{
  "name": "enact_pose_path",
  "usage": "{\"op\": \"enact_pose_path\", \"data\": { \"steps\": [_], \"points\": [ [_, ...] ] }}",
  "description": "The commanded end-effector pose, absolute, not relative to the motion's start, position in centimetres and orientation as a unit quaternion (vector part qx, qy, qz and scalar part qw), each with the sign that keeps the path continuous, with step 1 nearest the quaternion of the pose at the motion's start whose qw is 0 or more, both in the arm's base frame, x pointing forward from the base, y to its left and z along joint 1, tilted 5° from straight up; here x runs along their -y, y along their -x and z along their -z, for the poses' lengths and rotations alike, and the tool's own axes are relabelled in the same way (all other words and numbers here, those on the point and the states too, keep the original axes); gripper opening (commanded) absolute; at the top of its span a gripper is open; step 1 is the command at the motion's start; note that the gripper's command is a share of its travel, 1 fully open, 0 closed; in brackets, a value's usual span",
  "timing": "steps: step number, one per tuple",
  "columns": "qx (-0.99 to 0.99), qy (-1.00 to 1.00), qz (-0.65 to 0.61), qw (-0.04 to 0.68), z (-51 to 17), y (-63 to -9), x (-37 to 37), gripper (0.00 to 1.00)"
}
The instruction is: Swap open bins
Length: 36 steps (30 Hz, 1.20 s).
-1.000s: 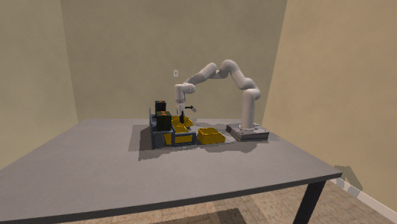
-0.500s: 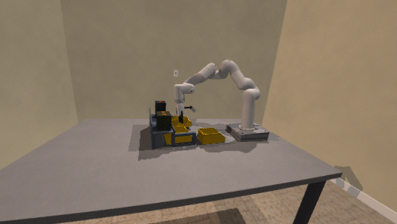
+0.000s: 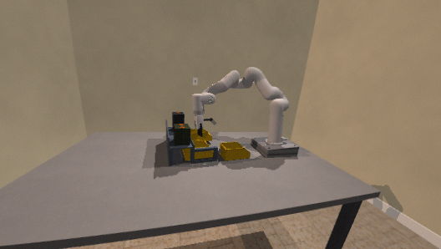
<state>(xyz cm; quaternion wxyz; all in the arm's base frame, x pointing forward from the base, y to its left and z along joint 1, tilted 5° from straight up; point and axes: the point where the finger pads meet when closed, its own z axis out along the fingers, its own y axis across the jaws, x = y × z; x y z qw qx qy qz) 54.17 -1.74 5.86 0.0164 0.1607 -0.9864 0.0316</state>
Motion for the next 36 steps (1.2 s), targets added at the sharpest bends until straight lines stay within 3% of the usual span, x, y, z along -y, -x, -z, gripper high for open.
{"op": "enact_pose_path", "data": {
  "steps": [1, 36],
  "points": [
    [0.986, -0.161, -0.032, 0.013, -6.06, -54.45, 1.66, 0.00],
    [0.986, -0.161, -0.031, 0.007, -5.98, -54.66, 1.59, 0.00]
  ]
}}
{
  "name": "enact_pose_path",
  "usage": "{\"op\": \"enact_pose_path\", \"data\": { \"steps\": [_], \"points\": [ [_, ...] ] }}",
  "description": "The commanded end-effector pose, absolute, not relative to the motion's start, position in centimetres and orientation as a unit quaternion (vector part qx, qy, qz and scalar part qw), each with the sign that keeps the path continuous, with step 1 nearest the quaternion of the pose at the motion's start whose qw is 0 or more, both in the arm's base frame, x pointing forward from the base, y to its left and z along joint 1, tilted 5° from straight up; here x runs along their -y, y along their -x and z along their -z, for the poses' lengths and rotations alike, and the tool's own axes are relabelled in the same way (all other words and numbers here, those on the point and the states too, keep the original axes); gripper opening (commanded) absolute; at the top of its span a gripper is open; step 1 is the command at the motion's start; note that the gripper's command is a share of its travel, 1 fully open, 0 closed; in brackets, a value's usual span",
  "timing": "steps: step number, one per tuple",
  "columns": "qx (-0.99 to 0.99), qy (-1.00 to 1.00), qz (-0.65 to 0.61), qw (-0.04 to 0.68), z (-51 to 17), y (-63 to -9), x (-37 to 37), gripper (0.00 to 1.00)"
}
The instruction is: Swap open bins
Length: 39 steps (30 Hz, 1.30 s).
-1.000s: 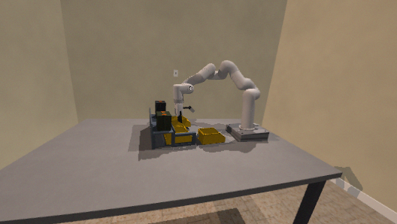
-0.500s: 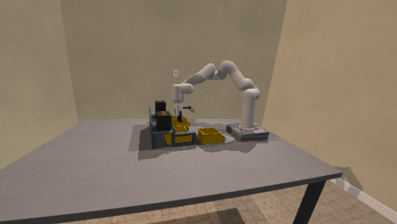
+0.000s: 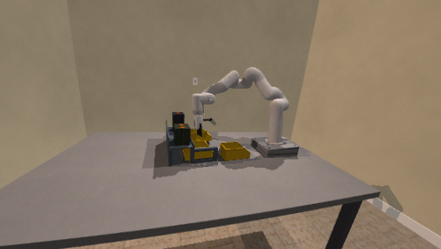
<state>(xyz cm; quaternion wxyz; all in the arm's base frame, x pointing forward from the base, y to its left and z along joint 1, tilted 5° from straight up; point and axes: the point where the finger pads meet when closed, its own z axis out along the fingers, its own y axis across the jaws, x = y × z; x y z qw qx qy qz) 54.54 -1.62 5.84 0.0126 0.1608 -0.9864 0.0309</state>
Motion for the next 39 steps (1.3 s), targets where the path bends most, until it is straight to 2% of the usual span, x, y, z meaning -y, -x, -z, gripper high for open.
{"op": "enact_pose_path", "data": {
  "steps": [1, 20, 21, 39],
  "points": [
    [0.986, -0.161, -0.031, 0.006, -5.96, -54.65, 1.60, 0.00],
    [0.986, -0.161, -0.029, -0.003, -5.84, -54.61, 1.62, 0.00],
    [0.986, -0.161, -0.029, -0.003, -5.84, -54.61, 1.62, 0.10],
    [0.986, -0.161, -0.029, -0.003, -5.84, -54.61, 1.62, 0.10]
  ]
}}
